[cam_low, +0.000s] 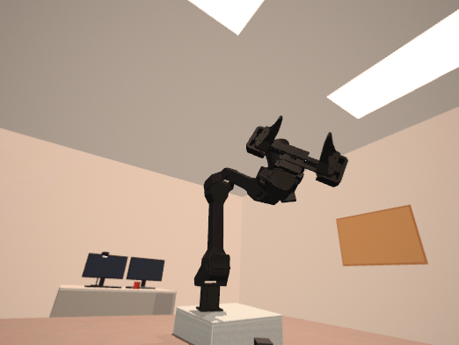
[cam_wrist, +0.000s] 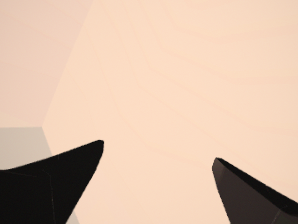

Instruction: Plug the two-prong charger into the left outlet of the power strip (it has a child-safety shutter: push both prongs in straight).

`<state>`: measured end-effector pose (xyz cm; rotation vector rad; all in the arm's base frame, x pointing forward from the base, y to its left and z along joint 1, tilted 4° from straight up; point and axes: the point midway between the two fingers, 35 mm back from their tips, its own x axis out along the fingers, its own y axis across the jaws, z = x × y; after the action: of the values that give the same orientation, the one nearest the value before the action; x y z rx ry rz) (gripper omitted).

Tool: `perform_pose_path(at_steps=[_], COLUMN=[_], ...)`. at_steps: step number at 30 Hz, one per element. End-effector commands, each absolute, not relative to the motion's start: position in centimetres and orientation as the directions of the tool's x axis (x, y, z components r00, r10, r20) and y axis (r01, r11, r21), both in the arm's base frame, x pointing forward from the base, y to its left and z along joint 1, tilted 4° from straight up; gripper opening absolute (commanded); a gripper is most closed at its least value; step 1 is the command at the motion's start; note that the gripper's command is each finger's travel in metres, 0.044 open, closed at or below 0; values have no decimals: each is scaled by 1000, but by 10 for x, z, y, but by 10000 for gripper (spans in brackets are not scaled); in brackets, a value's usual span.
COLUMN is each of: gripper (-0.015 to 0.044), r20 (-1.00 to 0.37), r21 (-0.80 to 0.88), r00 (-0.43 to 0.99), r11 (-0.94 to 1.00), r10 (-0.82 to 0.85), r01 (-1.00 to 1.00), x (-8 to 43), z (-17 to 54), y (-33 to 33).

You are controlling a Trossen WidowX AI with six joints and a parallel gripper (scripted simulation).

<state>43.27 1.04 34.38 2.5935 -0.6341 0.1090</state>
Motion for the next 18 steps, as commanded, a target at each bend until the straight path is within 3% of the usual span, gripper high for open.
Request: perform_pose_path(at_steps=[1, 18], gripper=[426, 440], r20=[180, -108], r21=[427, 868], r00=[891, 945], r11=[-783, -492], r10=[-416, -309], r01=[-452, -61], x=[433, 444], z=[343, 271], y=[11, 22])
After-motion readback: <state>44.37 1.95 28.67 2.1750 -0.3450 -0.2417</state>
